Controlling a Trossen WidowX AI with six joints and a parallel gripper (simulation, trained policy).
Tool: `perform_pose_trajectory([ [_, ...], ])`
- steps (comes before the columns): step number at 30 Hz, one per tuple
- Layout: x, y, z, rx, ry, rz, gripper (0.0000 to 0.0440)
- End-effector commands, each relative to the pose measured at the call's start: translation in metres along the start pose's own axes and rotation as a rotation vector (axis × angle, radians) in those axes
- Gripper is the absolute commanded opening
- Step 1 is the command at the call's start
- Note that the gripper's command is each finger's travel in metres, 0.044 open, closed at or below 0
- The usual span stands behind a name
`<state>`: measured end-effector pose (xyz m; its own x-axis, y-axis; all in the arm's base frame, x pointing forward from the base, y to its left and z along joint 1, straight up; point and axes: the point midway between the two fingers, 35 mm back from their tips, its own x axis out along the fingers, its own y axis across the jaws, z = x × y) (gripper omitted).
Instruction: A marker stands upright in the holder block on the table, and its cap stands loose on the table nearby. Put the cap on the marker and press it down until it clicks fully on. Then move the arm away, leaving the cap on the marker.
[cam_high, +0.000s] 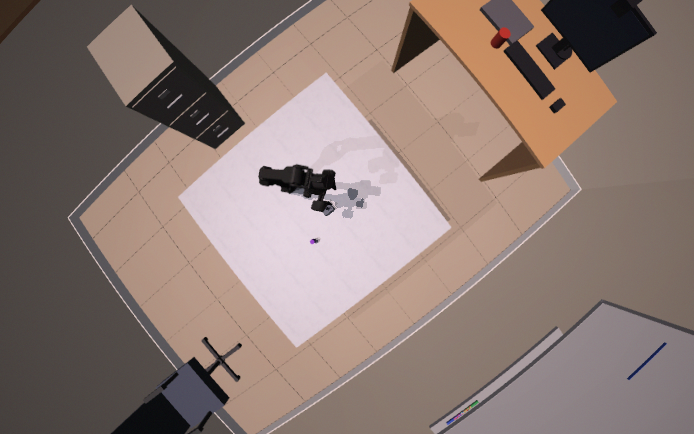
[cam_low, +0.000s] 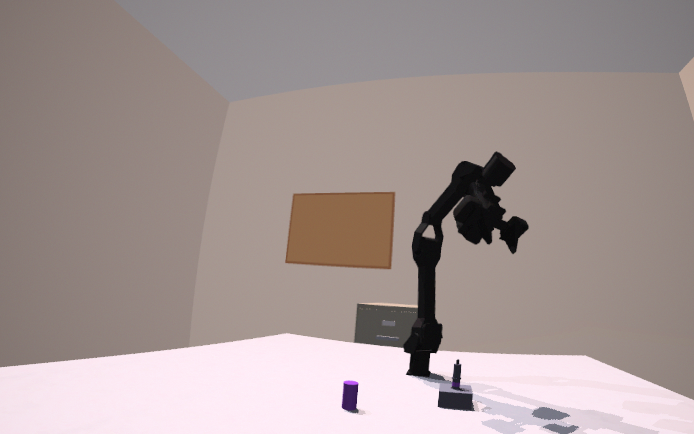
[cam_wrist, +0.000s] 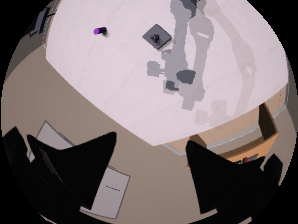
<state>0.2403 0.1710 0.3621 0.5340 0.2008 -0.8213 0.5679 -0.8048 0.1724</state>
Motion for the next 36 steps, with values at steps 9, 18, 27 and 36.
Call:
perform_pose_trajectory([
  [9, 0.024, 0.019, 0.001, 0.072, -0.085, 0.014, 0.0342],
  [18, 0.041, 0.037, 0.004, 0.129, -0.144, 0.025, 0.0342],
  [27, 0.057, 0.055, 0.008, 0.188, -0.197, 0.035, 0.0342],
  [36, 0.072, 0.074, 0.012, 0.247, -0.239, 0.044, 0.0341],
])
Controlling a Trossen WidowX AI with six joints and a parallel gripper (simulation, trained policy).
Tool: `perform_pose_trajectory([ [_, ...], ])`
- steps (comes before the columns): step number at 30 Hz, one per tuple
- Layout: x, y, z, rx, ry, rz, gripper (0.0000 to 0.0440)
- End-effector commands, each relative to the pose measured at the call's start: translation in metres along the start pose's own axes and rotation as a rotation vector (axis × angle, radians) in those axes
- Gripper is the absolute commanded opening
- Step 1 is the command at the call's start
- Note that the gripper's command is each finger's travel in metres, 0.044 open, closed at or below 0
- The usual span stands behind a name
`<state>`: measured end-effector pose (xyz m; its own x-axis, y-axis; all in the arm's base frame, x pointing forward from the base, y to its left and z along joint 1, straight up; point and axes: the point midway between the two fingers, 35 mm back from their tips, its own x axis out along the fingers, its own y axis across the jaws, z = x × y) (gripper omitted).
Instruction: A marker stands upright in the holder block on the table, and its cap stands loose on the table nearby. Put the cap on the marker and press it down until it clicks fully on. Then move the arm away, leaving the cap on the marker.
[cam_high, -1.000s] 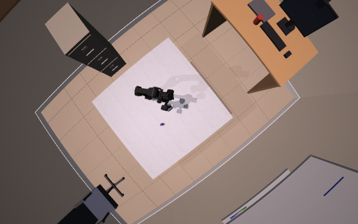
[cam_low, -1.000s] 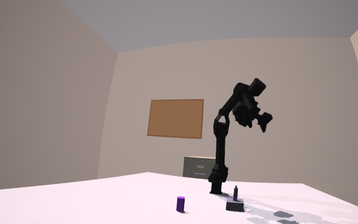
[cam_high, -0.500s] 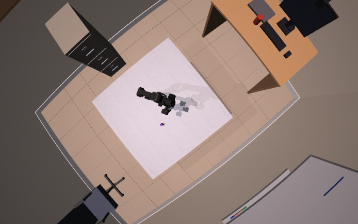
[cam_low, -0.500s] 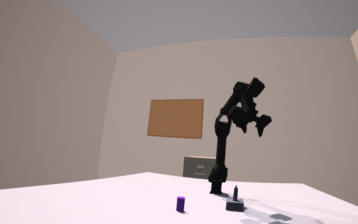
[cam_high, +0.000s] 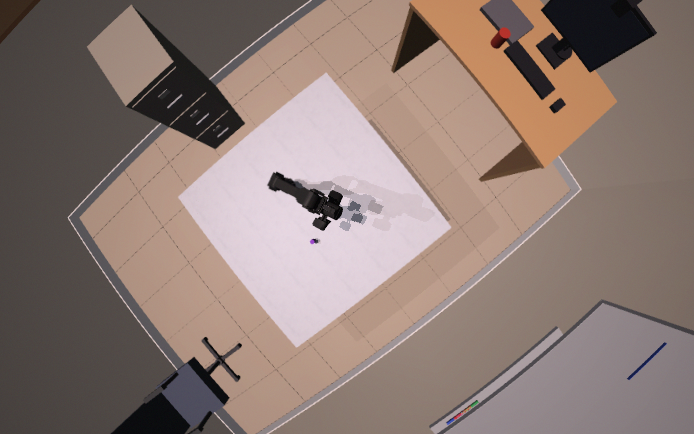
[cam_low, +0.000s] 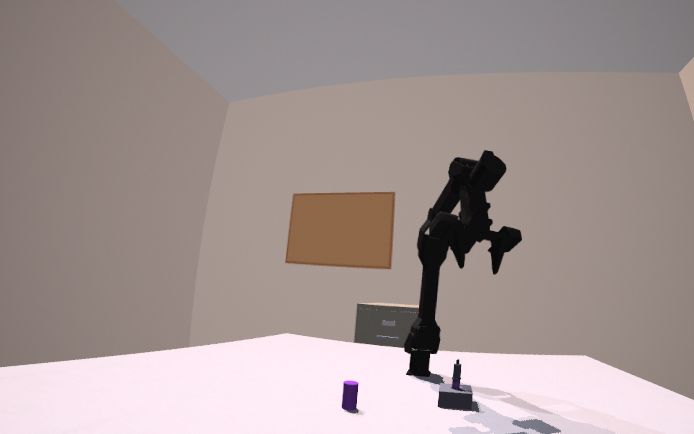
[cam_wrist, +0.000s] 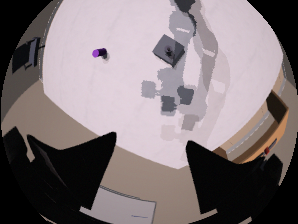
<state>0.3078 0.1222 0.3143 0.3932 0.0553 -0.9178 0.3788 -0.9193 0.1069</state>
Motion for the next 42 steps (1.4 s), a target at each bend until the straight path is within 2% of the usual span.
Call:
perform_pose_trajectory([
  [1, 0.008, 0.006, -0.001, 0.026, -0.024, -0.001, 0.0341],
  [42, 0.072, 0.092, 0.004, 0.276, -0.192, 0.028, 0.0337],
])
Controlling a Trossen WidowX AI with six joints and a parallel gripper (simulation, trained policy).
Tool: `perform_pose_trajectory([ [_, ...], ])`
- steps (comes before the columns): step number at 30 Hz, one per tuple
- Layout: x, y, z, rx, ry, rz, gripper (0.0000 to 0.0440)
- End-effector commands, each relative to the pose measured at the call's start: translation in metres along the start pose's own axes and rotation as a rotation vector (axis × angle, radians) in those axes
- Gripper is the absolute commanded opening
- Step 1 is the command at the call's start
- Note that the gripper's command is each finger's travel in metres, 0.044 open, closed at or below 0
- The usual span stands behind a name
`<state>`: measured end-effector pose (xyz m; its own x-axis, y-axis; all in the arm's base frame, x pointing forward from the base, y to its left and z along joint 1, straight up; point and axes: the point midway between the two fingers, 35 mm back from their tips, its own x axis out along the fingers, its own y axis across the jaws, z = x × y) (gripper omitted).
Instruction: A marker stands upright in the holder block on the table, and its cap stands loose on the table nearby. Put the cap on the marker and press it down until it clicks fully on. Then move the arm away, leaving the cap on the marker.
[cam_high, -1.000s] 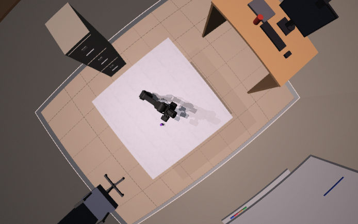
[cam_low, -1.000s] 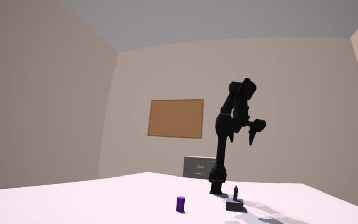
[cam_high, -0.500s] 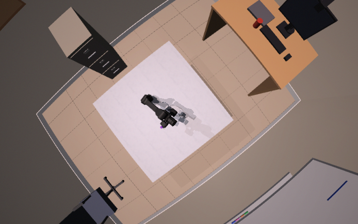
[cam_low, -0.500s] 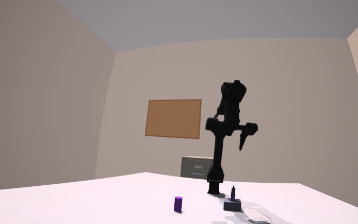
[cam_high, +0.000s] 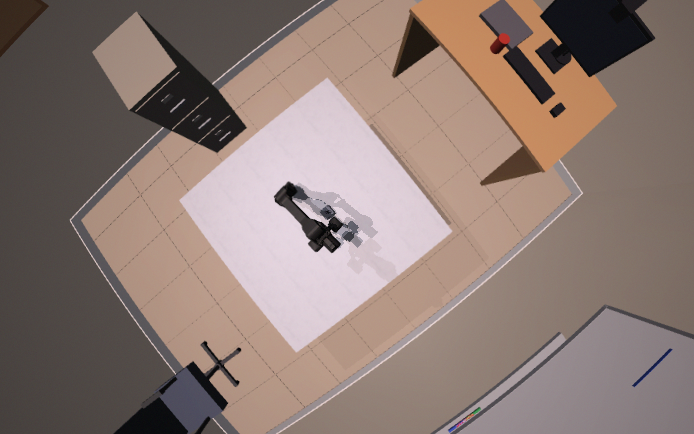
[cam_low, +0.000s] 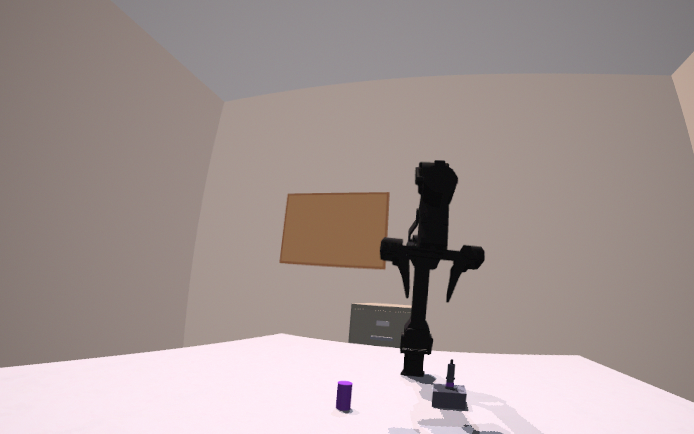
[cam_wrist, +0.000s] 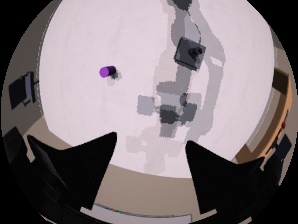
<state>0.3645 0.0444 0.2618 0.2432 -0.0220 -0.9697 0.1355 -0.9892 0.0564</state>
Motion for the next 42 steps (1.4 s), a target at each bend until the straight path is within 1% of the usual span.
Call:
perform_pose_trajectory([
  [1, 0.007, 0.006, -0.001, 0.024, -0.022, -0.002, 0.0337],
  [21, 0.038, 0.046, -0.002, 0.130, -0.102, 0.010, 0.0333],
  [42, 0.071, 0.082, 0.006, 0.223, -0.194, 0.015, 0.0329],
])
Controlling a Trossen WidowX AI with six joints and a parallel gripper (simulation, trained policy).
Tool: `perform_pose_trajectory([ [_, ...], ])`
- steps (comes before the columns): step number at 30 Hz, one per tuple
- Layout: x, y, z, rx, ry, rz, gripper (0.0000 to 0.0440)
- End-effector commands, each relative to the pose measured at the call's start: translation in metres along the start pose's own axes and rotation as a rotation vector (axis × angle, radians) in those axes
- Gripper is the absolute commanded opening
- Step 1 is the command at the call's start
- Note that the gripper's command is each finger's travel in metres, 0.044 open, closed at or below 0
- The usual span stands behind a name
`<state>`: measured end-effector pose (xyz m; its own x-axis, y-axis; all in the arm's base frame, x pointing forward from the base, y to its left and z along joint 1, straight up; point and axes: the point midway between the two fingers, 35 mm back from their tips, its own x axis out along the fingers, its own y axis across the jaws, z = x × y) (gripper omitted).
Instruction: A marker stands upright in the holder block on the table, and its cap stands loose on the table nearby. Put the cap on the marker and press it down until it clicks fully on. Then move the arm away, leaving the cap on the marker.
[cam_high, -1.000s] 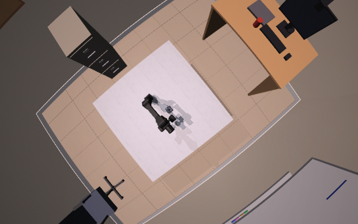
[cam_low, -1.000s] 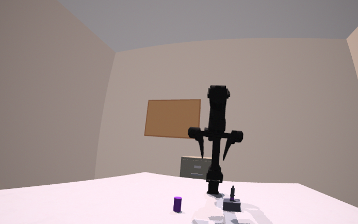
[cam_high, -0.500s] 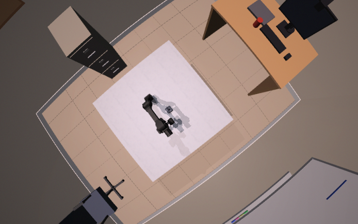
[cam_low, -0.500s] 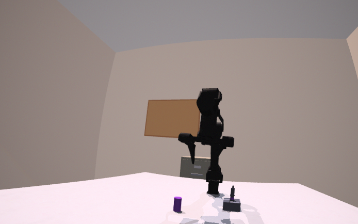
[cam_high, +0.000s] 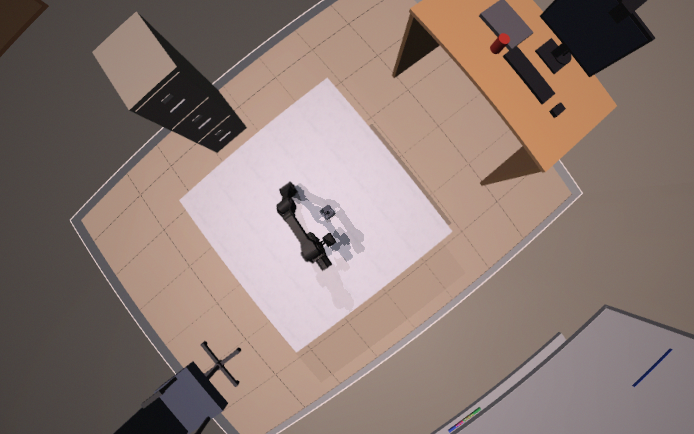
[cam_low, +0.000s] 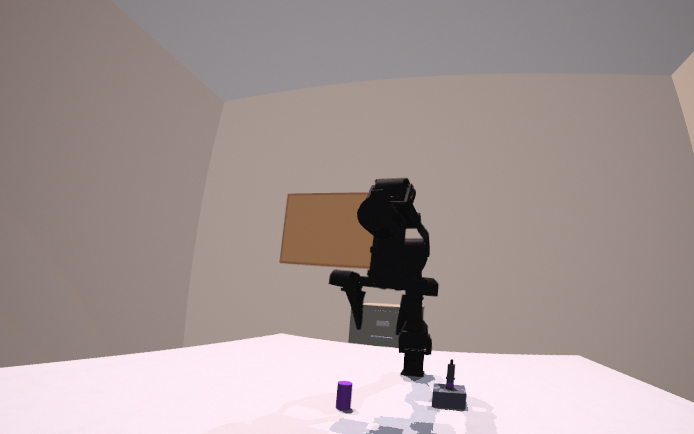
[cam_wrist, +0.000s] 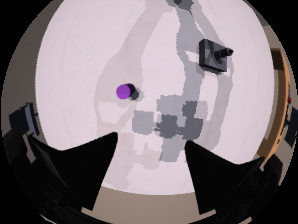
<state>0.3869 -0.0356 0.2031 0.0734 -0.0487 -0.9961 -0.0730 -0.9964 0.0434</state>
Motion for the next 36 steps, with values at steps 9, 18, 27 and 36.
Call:
perform_pose_trajectory([
  [9, 0.023, 0.015, 0.001, 0.046, -0.069, -0.007, 0.0326],
  [18, 0.041, 0.024, 0.003, 0.071, -0.124, -0.016, 0.0323],
  [27, 0.061, 0.033, 0.006, 0.086, -0.170, -0.031, 0.0316],
  [36, 0.081, 0.042, 0.009, 0.087, -0.209, -0.053, 0.0305],
])
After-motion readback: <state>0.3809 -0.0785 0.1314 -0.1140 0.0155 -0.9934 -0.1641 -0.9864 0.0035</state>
